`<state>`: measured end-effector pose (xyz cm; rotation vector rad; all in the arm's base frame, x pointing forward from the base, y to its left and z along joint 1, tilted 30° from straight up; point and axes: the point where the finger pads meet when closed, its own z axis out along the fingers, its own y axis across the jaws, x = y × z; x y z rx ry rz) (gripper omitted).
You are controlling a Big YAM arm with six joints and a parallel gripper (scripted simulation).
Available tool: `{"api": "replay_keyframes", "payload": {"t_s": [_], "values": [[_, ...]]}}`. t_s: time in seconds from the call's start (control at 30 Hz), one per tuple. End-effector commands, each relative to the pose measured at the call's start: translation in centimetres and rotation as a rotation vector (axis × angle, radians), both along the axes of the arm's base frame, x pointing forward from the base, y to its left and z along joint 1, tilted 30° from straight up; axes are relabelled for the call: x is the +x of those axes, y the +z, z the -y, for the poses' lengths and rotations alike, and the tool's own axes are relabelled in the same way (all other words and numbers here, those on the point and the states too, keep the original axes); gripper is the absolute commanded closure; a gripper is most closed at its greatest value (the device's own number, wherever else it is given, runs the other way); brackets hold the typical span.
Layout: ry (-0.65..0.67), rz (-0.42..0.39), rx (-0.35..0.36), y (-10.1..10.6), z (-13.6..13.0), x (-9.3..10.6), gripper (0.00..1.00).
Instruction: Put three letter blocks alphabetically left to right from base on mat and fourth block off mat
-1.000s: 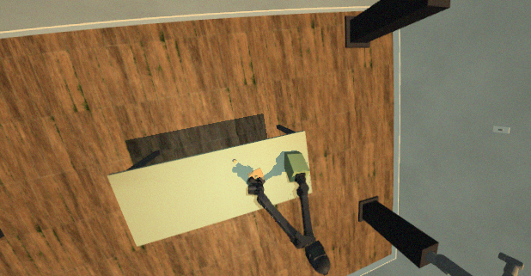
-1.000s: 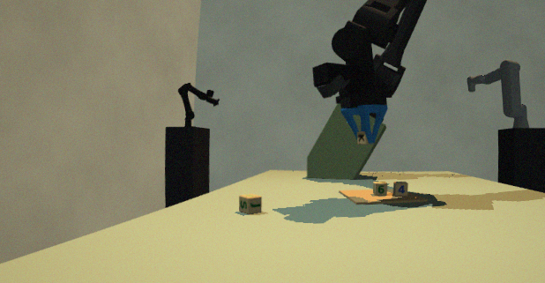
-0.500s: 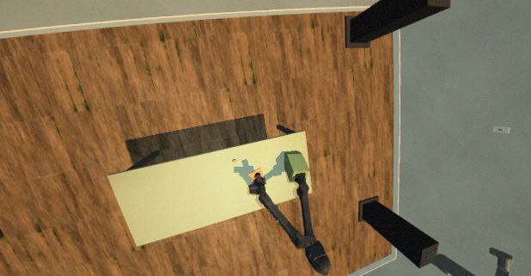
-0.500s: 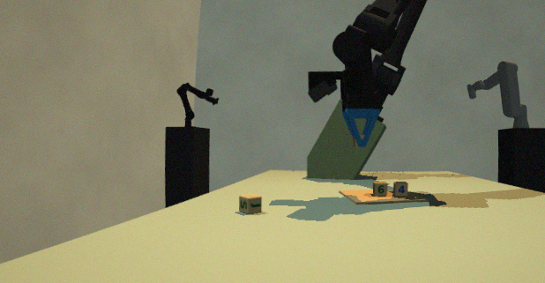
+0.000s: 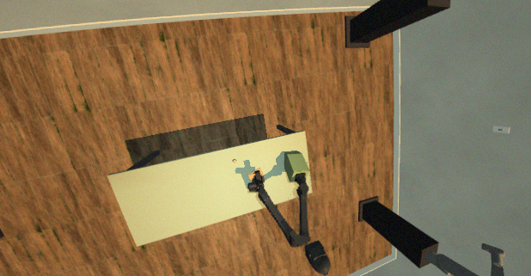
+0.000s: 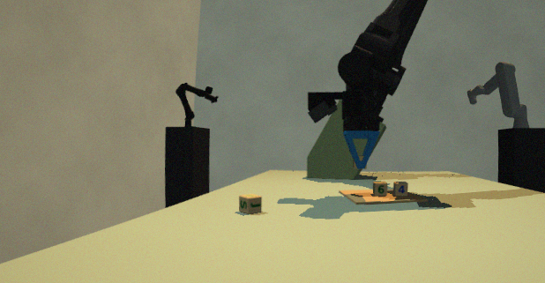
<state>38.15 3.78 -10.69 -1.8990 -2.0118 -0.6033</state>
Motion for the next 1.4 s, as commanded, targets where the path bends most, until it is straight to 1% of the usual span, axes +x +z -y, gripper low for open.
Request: {"api": "replay_keyframes", "payload": {"t_s": [0.0, 0.07, 0.1, 0.13, 0.27, 0.4, 0.43, 0.47, 0.53, 0.63, 0.67, 1.37], "values": [[-0.018, 0.001, -0.005, -1.2, -1.0, 0.5, 0.78], [-0.018, 0.001, -0.005, -1.2, -1.0, 0.5, 0.78], [-0.018, 0.011, -0.006, -1.2, -1.2, 0.8, 0.78], [-0.018, 0.007, -0.006, -1.9, -1.5, 0.9, 0.78], [-0.018, 0.019, -0.006, -3.0, -2.2, 1.7, 0.78], [-0.018, 0.015, -0.006, -3.9, -2.6, 1.5, 0.78], [-0.018, 0.018, -0.006, -3.8, -2.7, 1.6, 0.78], [-0.018, 0.044, -0.007, -3.0, -2.7, 2.3, 0.78], [-0.029, 0.052, -0.007, -2.8, -2.3, 2.7, 0.78], [-0.030, 0.049, -0.007, -2.9, -2.3, 2.5, 0.78], [-0.030, 0.023, -0.005, -3.1, -2.3, 1.7, 0.78], [-0.030, 0.023, -0.005, -3.1, -2.3, 1.7, 0.78]]}}
